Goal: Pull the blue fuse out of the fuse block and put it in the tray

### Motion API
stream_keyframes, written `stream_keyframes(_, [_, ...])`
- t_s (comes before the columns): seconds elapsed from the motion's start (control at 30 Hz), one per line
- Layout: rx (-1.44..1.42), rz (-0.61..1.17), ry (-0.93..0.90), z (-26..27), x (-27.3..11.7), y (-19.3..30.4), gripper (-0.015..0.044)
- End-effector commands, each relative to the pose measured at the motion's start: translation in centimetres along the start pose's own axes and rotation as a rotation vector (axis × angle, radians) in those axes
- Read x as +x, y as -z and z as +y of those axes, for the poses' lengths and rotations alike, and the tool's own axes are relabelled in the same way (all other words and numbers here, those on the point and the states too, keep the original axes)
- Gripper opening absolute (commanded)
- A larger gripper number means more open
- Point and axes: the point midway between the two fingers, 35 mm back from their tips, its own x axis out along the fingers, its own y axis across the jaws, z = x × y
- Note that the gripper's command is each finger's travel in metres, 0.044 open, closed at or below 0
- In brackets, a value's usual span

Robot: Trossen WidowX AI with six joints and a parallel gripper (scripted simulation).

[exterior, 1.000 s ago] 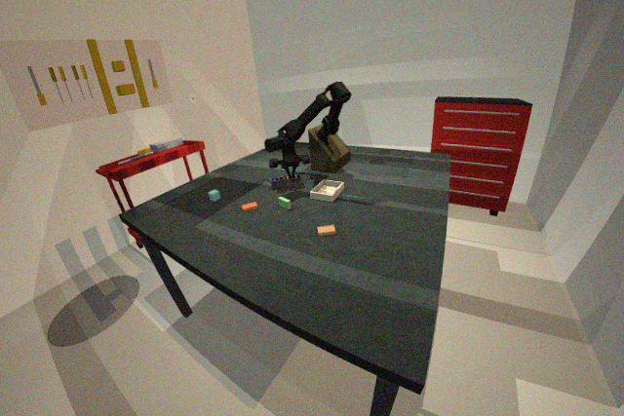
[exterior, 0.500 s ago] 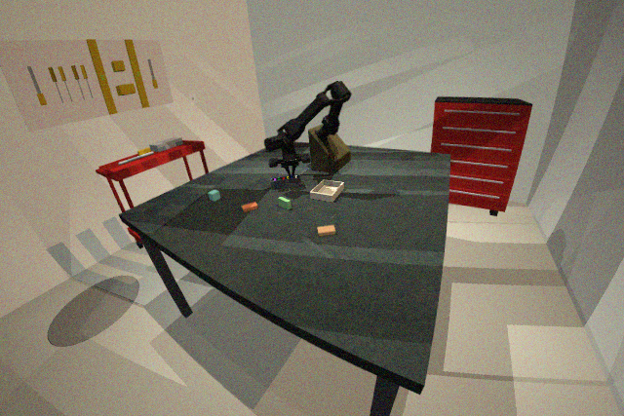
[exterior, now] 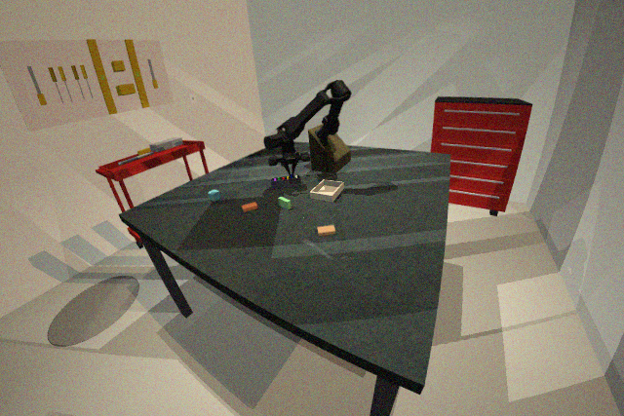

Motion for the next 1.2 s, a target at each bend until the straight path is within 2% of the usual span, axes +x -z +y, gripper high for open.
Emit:
stream_keyframes(0.0, [-0.005, 0.004, 0.003, -0.1, -0.2, 0.0, 0.0])
stream_keyframes(1.17, [-0.003, 0.003, 0.002, -0.1, -1.9, 0.0, 0.0])
